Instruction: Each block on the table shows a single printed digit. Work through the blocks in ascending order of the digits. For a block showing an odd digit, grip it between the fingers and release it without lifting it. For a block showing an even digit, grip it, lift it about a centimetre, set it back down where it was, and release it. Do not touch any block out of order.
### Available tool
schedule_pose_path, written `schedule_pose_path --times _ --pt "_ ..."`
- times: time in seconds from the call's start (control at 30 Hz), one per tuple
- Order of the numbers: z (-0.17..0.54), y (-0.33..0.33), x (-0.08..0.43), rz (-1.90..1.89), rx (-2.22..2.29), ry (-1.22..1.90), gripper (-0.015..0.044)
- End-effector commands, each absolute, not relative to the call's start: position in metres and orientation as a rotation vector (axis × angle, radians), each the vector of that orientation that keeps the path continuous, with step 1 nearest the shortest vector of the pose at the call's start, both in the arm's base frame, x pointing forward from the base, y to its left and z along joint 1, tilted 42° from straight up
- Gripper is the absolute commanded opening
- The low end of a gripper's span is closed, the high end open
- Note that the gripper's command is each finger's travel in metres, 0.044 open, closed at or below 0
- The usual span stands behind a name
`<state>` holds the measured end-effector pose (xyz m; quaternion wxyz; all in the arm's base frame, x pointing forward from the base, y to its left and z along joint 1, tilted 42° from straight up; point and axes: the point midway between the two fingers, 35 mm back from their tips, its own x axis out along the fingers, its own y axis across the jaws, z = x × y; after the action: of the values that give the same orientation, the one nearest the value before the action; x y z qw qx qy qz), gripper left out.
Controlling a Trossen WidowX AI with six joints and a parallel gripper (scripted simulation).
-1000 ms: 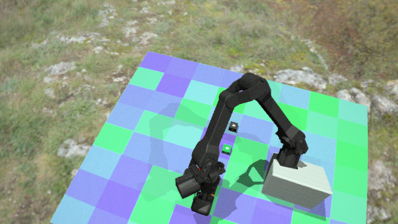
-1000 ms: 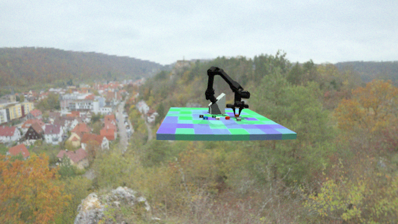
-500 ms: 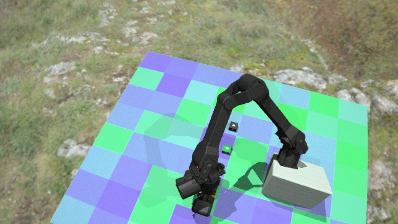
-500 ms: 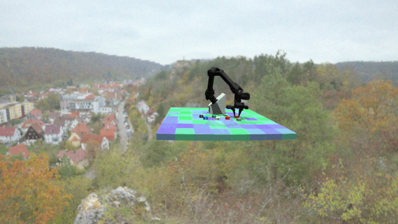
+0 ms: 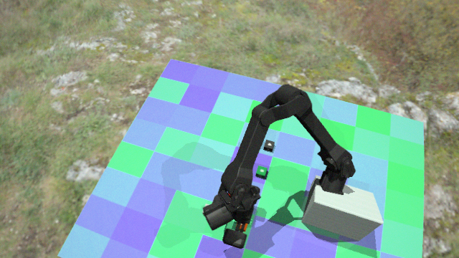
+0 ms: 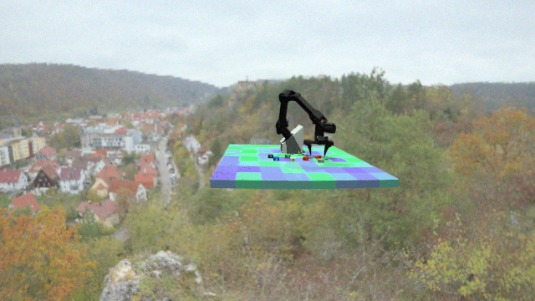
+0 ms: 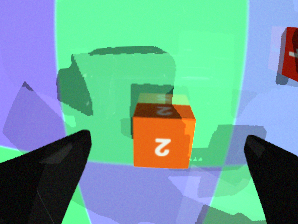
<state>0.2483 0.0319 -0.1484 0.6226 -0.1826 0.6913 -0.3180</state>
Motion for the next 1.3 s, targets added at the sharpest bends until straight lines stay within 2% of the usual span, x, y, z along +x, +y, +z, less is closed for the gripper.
schedule_pose_path --times 0.0,0.07,0.27,0.43,0.73,1.0,1.27 --pt "-0.131 0.050 0.255 -0.721 -0.404 1.572 0.0400" --pt "-0.131 0.050 0.255 -0.721 -0.404 1.572 0.0400" --pt "-0.072 0.101 0.267 -0.717 -0.402 1.574 0.0242" --pt "-0.070 0.103 0.267 -0.718 -0.402 1.574 0.0120" --pt "-0.061 0.095 0.271 -0.711 -0.399 1.576 0.0120" --pt "0.036 -0.007 0.287 -0.674 -0.381 1.575 0.0120" --pt "0.119 -0.108 0.235 -0.717 -0.410 1.571 0.0120"
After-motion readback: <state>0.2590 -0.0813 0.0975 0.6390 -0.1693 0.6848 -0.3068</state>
